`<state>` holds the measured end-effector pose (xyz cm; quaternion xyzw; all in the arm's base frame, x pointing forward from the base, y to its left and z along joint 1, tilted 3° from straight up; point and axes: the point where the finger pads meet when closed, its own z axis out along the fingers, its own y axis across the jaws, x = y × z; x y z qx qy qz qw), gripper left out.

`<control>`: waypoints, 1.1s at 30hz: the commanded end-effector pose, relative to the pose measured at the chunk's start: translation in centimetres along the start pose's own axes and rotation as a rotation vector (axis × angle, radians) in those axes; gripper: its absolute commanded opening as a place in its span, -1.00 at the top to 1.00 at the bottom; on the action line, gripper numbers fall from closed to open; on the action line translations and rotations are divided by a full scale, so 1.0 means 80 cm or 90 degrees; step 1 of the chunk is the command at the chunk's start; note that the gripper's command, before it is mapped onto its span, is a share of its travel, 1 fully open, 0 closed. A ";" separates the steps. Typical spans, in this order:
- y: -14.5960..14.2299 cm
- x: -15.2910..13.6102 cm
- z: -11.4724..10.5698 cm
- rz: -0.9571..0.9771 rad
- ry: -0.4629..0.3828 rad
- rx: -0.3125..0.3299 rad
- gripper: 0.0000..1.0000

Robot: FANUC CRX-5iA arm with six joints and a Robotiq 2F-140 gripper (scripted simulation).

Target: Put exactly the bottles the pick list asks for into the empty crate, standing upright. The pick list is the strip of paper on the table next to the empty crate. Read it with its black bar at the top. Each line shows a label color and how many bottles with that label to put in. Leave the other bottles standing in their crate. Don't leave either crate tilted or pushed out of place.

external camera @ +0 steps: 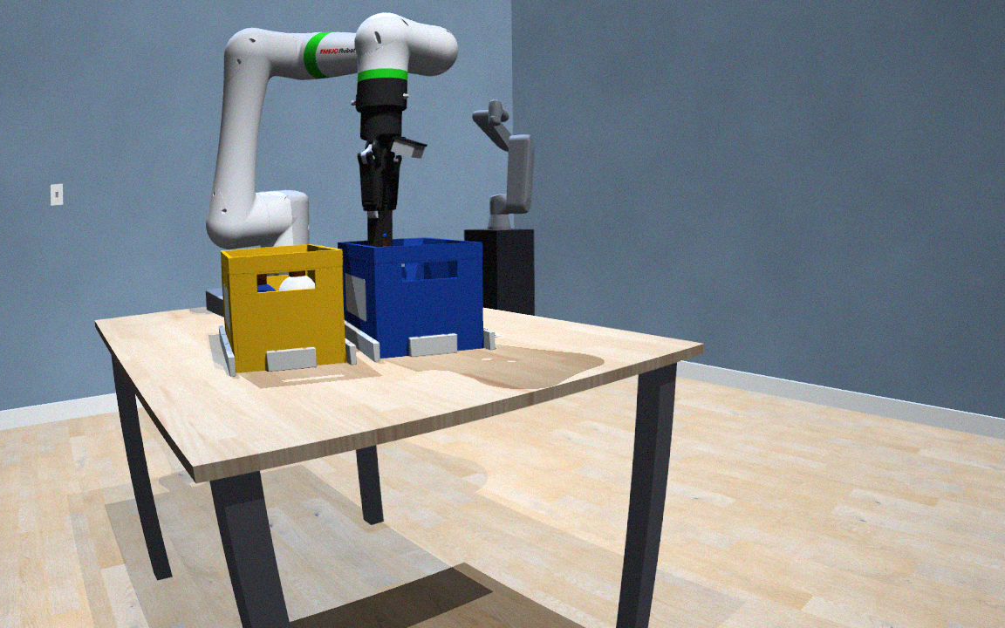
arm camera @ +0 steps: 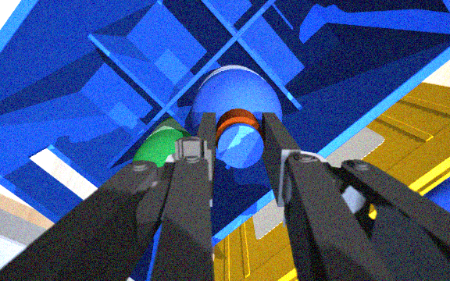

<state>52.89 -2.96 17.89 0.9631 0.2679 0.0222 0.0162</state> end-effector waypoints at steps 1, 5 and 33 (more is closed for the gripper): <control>0.001 0.000 0.000 0.000 0.001 -0.001 0.80; 0.001 0.000 0.001 0.000 0.001 -0.001 0.80; 0.001 0.001 0.018 0.000 0.001 -0.001 0.80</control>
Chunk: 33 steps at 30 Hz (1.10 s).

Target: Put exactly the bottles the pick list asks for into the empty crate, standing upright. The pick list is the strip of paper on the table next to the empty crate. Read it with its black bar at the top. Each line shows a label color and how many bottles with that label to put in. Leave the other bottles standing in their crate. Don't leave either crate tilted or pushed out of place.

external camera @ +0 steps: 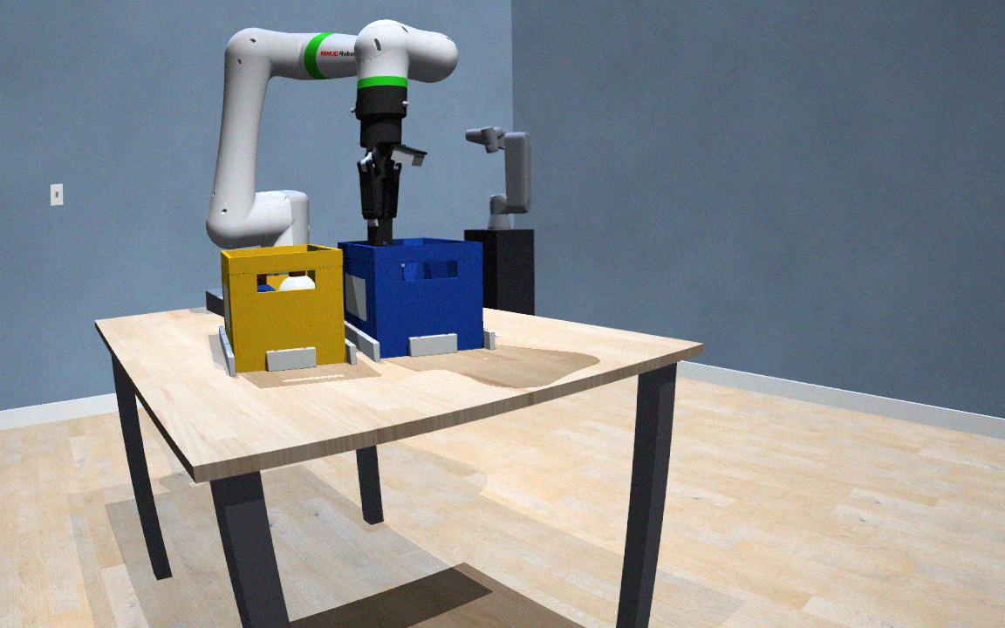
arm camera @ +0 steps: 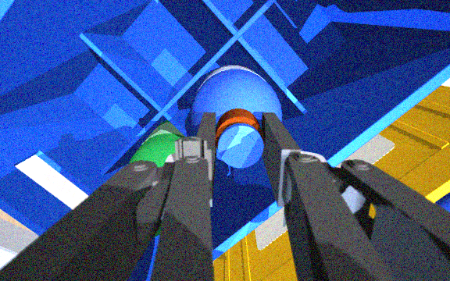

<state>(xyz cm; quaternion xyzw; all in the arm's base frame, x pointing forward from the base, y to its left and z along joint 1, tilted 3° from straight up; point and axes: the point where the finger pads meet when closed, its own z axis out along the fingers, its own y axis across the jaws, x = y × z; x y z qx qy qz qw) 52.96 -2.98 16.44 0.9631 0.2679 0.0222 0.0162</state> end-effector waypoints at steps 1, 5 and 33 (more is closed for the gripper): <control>0.001 0.001 0.000 0.000 0.001 -0.001 0.80; 0.001 0.001 0.001 0.000 0.001 -0.001 0.80; 0.001 0.001 0.015 0.000 0.001 -0.001 0.80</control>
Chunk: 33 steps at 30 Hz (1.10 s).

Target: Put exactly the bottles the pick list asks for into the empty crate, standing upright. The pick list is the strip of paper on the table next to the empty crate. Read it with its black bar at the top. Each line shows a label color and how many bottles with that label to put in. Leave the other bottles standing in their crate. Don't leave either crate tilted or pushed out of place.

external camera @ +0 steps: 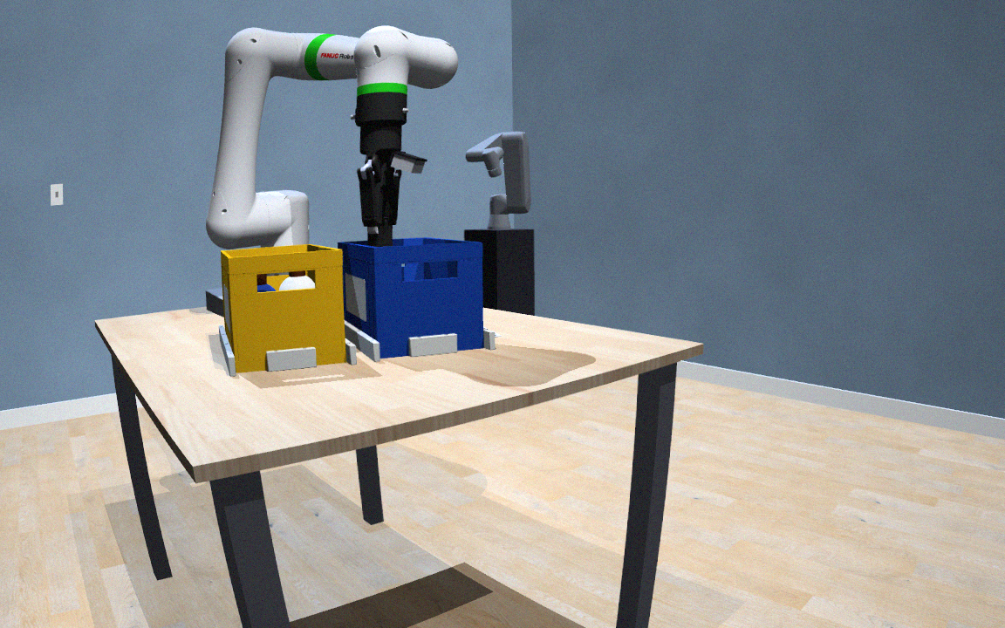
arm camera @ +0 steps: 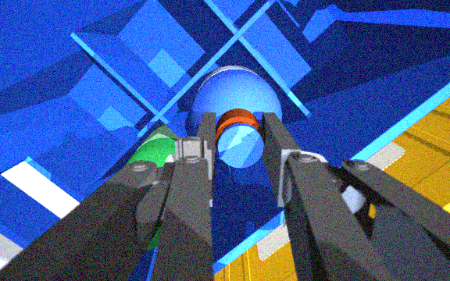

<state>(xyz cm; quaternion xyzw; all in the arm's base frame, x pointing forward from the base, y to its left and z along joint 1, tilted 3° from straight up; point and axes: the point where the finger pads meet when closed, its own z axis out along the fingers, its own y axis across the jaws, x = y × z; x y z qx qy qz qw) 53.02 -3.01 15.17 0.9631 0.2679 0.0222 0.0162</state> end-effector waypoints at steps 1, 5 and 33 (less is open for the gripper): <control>0.001 0.001 -0.001 0.000 0.001 -0.001 0.80; 0.001 0.001 0.001 0.000 0.001 -0.001 0.12; 0.001 0.001 -0.002 0.000 0.001 -0.001 0.12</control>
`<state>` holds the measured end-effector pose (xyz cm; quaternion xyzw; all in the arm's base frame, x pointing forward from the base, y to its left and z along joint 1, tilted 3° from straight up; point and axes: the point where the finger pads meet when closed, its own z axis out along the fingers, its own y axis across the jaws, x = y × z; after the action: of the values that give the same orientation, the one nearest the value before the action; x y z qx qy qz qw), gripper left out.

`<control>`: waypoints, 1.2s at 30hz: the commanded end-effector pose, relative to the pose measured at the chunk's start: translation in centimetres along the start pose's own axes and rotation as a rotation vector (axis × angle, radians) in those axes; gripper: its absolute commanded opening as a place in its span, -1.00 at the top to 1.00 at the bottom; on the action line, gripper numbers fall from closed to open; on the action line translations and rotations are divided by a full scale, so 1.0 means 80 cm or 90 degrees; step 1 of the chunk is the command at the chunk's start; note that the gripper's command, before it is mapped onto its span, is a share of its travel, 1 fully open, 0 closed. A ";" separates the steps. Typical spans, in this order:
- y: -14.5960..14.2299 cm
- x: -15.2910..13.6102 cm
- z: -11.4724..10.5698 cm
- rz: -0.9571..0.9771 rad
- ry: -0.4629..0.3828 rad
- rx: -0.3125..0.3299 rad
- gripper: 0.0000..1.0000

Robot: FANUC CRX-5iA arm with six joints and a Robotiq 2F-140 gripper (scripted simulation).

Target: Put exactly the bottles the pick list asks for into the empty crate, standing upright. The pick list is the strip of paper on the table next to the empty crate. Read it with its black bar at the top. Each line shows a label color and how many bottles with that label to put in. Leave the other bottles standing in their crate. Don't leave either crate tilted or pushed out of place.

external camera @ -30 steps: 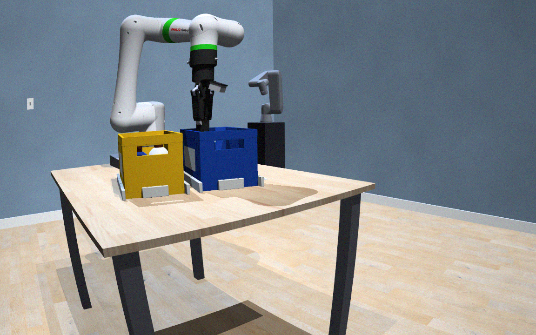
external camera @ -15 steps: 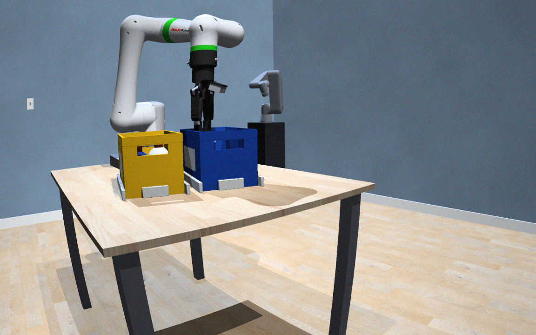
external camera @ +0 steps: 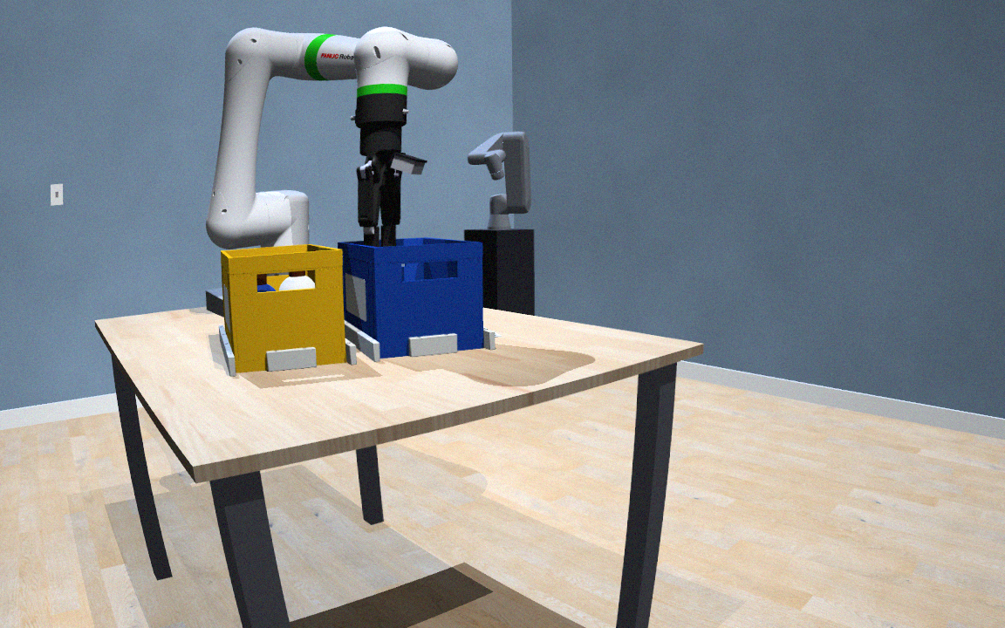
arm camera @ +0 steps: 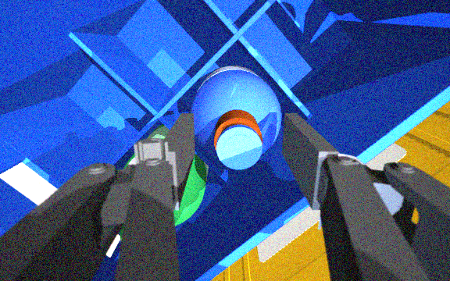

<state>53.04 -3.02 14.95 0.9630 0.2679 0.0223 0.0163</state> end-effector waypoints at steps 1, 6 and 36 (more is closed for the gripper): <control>0.000 0.001 -0.008 0.000 0.001 -0.001 0.12; 0.000 0.000 -0.021 0.000 0.001 -0.001 0.12; 0.000 0.000 -0.108 0.000 0.001 -0.001 0.12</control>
<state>52.61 -2.85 23.21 0.9630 0.2679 0.0225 0.0163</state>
